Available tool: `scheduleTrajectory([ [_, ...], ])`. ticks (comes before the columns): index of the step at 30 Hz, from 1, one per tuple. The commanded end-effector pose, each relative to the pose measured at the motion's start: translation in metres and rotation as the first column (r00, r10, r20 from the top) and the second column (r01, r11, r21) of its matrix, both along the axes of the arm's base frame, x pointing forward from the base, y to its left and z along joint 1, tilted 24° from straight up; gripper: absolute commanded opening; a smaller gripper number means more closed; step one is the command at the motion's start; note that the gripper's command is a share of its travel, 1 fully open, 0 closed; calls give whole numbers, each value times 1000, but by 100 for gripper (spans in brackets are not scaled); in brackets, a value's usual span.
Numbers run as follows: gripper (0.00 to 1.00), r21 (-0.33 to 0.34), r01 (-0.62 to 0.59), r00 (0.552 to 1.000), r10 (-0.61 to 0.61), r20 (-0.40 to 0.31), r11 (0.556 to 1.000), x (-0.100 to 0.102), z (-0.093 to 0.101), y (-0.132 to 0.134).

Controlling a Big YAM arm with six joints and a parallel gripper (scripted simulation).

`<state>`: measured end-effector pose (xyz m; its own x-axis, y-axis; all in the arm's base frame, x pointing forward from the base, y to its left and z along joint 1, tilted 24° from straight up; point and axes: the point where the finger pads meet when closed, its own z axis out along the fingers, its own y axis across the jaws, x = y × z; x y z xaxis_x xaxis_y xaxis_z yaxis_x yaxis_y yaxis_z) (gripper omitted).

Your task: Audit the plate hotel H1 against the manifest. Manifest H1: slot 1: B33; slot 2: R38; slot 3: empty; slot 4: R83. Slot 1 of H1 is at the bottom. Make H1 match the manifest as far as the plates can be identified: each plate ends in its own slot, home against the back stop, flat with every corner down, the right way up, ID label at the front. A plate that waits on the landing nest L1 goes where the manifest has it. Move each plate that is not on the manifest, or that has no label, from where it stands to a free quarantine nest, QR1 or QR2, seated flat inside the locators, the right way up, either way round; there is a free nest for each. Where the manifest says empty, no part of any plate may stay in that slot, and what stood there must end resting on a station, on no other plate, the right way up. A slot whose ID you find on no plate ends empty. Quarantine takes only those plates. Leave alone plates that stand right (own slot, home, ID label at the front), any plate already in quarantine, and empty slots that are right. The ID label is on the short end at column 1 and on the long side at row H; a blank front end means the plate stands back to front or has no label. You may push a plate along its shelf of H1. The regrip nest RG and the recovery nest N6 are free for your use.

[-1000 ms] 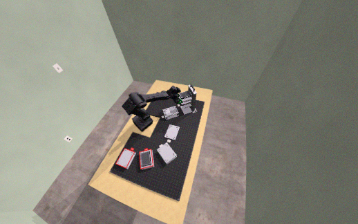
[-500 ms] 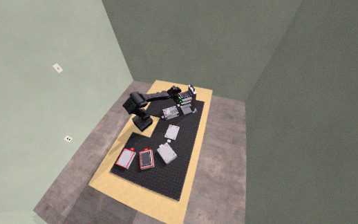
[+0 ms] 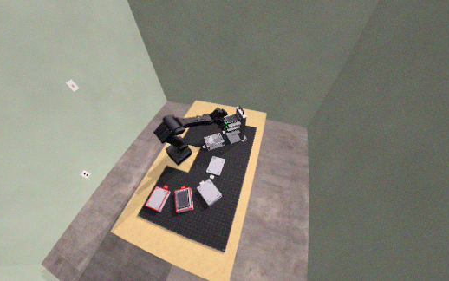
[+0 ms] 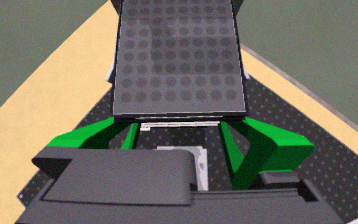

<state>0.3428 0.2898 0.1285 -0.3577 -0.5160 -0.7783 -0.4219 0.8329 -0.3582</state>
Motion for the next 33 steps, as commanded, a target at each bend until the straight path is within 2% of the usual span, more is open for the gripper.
scheduleTrajectory([
  [1,86,24,-4,1000,3,21,1000,7,13,10],
  [10,86,24,-4,1000,3,21,1000,7,13,10],
  [11,86,-2,0,1000,0,6,1000,7,4,6],
  [12,86,-17,-3,1000,3,-10,1000,-1,-7,0],
  [14,86,-13,-10,1000,10,-11,1000,-7,-7,3],
  [16,86,12,-10,1000,10,3,1000,-10,4,2],
  [24,86,11,-10,1000,10,2,1000,-17,2,-2],
  [25,86,-10,-2,1000,2,-8,1000,-14,-6,-7],
  [27,86,10,-10,1000,10,2,1000,-20,1,-4],
  [33,86,10,-10,1000,10,2,1000,-26,0,-9],
])
